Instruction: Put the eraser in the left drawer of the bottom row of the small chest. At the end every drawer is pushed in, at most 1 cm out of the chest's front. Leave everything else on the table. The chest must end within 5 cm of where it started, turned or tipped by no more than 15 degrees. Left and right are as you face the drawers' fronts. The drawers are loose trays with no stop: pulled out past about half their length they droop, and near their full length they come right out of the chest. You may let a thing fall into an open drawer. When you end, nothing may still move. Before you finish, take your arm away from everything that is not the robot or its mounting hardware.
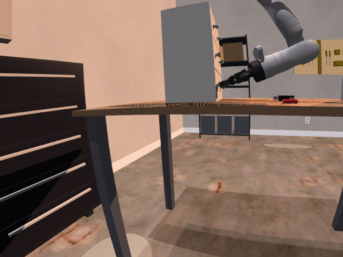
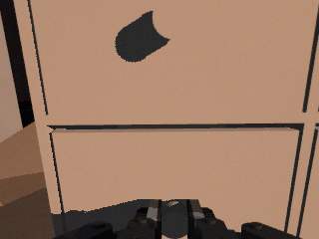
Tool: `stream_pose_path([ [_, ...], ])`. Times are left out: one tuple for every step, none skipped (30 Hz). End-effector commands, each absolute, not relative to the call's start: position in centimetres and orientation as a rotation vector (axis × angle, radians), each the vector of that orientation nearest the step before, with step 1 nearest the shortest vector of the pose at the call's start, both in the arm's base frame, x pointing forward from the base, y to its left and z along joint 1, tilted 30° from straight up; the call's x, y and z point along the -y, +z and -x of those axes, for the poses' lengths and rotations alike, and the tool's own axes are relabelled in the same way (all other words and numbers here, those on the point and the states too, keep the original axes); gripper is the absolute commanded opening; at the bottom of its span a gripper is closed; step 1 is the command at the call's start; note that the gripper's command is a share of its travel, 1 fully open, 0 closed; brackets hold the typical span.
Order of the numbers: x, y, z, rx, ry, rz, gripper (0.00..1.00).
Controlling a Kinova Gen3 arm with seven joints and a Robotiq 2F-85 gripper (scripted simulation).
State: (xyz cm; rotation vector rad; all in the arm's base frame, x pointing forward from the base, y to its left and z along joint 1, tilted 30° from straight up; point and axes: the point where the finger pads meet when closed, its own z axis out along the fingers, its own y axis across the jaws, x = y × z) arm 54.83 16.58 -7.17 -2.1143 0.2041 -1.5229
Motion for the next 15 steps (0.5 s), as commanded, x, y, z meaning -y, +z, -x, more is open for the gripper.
stream_pose_path([
  [-16.54, -7.09, -54.89, -0.204, -1.525, 2.113, 0.13],
  [-16.54, -7.09, -54.88, -0.204, -1.525, 2.113, 0.13],
  [-16.53, -7.09, -54.87, -0.204, -1.525, 2.113, 0.13],
  [-16.53, -7.09, -54.86, -0.204, -1.525, 2.113, 0.13],
  [-16.53, -7.1, -54.84, -0.204, -1.525, 2.113, 0.13],
  [-16.53, -7.1, -54.82, -0.204, -1.525, 2.113, 0.13],
  [-16.52, -7.1, -54.8, -0.204, -1.525, 2.113, 0.13],
  [-16.52, -7.1, -54.77, -0.204, -1.525, 2.113, 0.13],
  [-16.51, -7.1, -54.73, -0.204, -1.525, 2.113, 0.13],
  [-16.51, -7.1, -54.73, -0.204, -1.525, 2.113, 0.13],
  [-16.51, -7.1, -54.73, -0.204, -1.525, 2.113, 0.13],
  [-16.51, -7.11, -54.69, -0.204, -1.525, 2.113, 0.13],
  [-16.5, -7.11, -54.65, -0.204, -1.525, 2.113, 0.13],
  [-16.49, -7.11, -54.6, -0.204, -1.525, 2.113, 0.13],
  [-16.48, -7.12, -54.54, -0.204, -1.525, 2.113, 0.13],
])
